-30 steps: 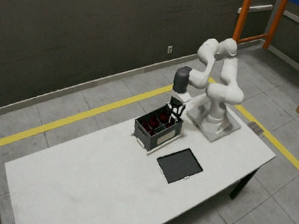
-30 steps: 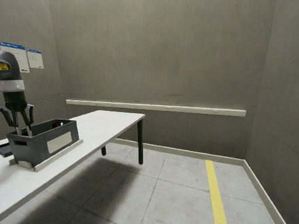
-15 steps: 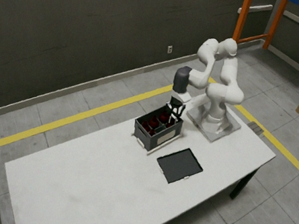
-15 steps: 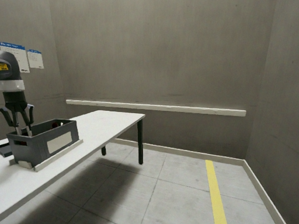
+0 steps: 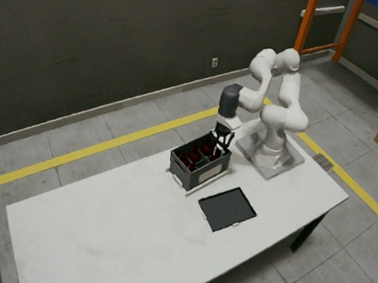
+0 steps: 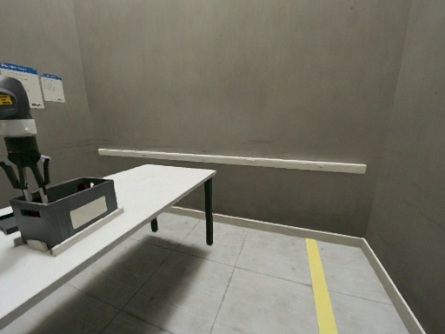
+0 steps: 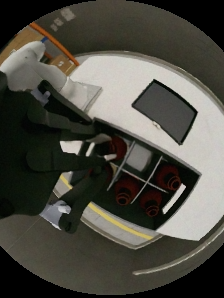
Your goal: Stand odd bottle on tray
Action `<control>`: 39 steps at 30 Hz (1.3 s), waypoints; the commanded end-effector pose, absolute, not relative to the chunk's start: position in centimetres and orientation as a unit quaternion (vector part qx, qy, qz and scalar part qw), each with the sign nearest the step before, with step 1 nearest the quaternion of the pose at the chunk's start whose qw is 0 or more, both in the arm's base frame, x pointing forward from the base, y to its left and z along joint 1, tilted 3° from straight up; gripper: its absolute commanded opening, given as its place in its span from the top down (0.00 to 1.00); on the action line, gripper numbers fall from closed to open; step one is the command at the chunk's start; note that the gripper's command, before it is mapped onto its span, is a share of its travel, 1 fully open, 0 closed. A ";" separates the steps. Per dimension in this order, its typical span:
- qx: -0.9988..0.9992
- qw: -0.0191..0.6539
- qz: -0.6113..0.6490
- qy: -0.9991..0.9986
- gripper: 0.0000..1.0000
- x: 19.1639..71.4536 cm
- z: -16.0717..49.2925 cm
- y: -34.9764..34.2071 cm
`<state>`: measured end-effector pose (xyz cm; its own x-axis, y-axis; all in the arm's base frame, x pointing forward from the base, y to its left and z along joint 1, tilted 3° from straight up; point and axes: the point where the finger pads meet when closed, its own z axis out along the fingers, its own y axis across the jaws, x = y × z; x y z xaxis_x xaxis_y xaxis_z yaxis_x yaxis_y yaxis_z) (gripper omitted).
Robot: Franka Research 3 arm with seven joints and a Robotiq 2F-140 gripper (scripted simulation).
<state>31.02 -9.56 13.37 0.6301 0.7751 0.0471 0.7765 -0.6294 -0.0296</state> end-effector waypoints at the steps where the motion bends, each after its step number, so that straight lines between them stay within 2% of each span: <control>1: -0.903 0.023 -0.014 -0.429 0.90 31.0 13.3 -9.6; 3: -0.903 0.023 -0.014 -0.429 0.90 31.0 13.3 -9.6; 4: -0.903 0.023 -0.014 -0.429 0.56 31.0 13.3 -9.6; 39: -0.903 0.023 -0.014 -0.429 0.56 31.0 13.3 -9.6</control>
<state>31.00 -9.56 13.36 0.6300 0.7752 0.0466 0.7766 -0.6293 -0.0298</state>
